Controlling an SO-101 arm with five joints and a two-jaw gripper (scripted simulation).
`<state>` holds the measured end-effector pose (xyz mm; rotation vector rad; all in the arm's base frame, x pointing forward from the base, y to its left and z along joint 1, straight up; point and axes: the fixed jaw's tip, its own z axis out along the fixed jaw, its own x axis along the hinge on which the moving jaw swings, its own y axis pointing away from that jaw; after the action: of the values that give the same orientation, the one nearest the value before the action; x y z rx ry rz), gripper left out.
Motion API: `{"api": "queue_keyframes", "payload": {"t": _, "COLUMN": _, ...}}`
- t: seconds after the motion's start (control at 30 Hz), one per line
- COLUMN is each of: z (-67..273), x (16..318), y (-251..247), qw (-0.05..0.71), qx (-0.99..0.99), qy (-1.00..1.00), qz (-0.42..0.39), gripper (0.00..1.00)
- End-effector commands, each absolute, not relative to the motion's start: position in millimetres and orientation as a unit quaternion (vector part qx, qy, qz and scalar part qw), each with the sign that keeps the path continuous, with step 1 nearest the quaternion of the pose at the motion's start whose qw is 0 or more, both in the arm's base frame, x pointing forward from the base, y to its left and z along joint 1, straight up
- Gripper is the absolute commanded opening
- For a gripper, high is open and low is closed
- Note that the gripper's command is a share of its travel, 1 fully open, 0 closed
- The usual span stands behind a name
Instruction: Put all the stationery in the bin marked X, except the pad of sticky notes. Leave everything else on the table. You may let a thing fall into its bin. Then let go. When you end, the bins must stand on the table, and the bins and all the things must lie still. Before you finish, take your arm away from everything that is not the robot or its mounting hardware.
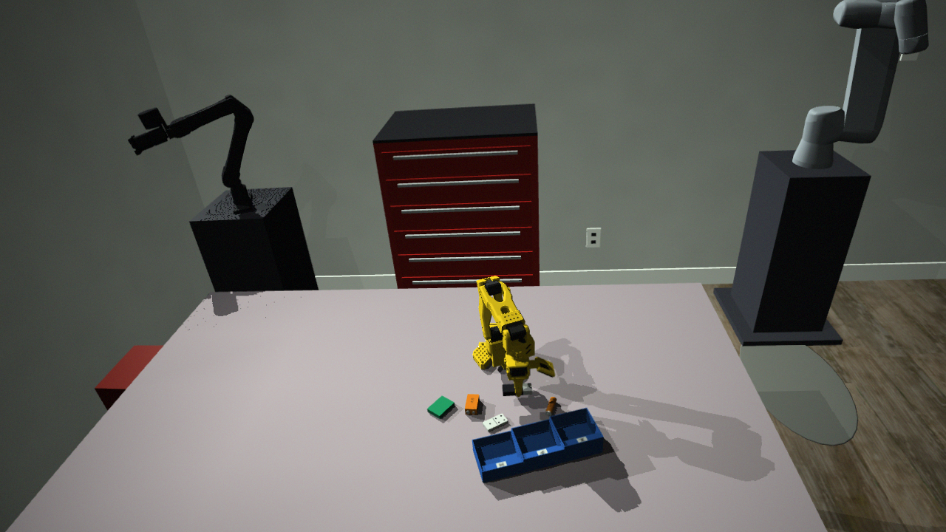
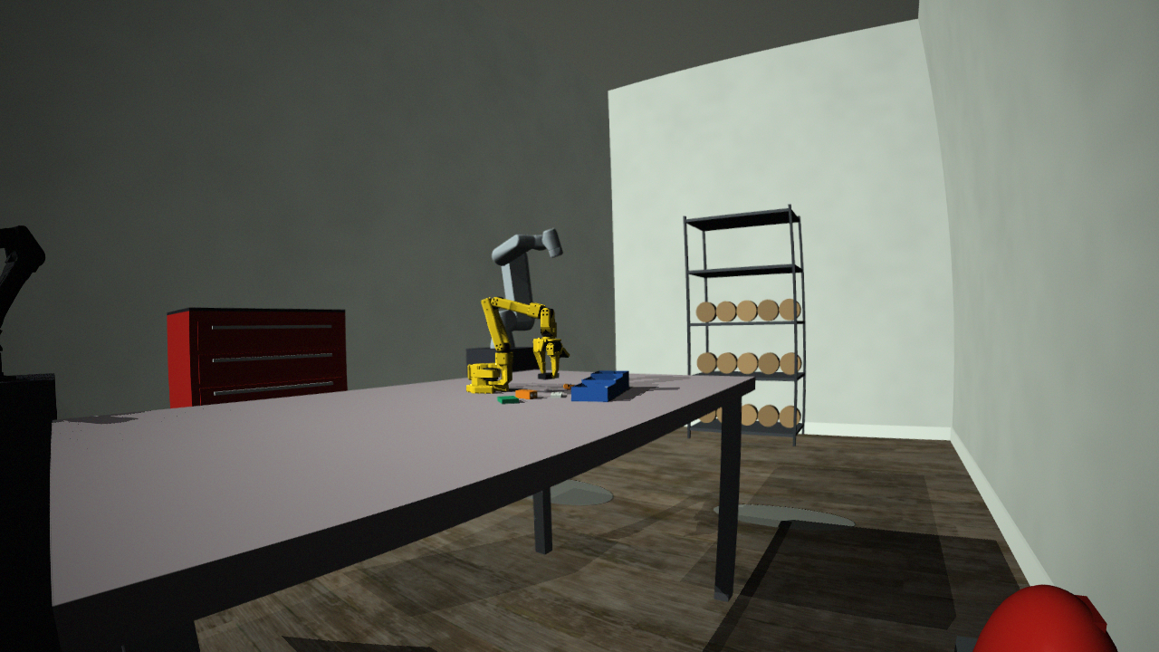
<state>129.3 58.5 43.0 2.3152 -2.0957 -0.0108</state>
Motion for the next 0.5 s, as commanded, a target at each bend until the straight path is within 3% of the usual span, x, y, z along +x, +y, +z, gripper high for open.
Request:
{"api": "queue_keyframes", "payload": {"t": 0.0, "z": 58, "x": 136, "y": 60, "qw": -0.016, "qx": 0.741, "qy": -0.671, "qz": 0.007, "gripper": 0.0}}
{"api": "queue_keyframes", "payload": {"t": 0.47, "z": 70, "x": 150, "y": 74, "qw": -0.035, "qx": 0.698, "qy": -0.715, "qz": 0.012, "gripper": 0.0}}
